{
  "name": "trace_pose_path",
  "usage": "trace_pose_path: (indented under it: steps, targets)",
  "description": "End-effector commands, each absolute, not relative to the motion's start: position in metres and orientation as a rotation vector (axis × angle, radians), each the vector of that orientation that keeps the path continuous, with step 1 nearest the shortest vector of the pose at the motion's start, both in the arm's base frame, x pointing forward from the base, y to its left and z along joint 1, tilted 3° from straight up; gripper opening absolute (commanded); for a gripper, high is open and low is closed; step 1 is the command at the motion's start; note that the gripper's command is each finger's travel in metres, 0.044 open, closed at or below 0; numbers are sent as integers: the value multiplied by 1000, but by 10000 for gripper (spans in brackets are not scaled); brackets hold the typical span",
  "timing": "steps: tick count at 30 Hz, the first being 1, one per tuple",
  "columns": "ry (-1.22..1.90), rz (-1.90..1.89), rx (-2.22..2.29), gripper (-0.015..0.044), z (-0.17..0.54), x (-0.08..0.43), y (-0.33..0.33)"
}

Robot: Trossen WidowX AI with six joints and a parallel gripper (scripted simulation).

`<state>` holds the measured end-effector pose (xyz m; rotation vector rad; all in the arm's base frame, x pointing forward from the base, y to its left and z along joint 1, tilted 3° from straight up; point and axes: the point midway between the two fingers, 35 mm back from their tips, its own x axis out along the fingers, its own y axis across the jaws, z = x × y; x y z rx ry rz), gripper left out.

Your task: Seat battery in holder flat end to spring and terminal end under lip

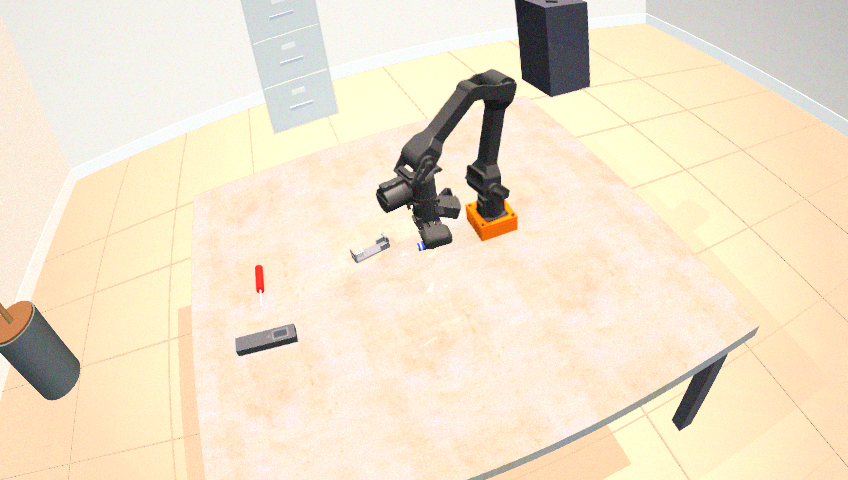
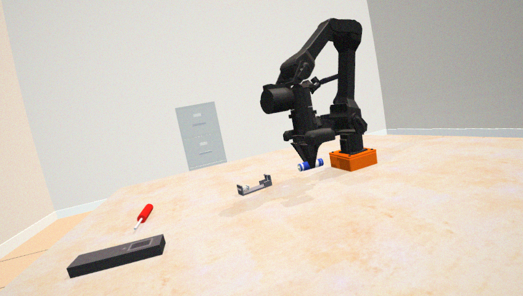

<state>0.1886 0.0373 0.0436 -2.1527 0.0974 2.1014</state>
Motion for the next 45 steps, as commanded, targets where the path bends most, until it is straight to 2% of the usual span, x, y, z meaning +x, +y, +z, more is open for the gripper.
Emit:
trace_pose_path:
  steps: [1,11,22,34,45]
  targets:
    - [128,2089,-2131,68,49,189,36]
    - [642,1763,-1776,68,59,217,22]
    - [1059,1344,-1331,68,67,247,0]
    - [1354,839,-806,68,72,278,-31]
    - [1503,362,-313,68,74,301,-63]
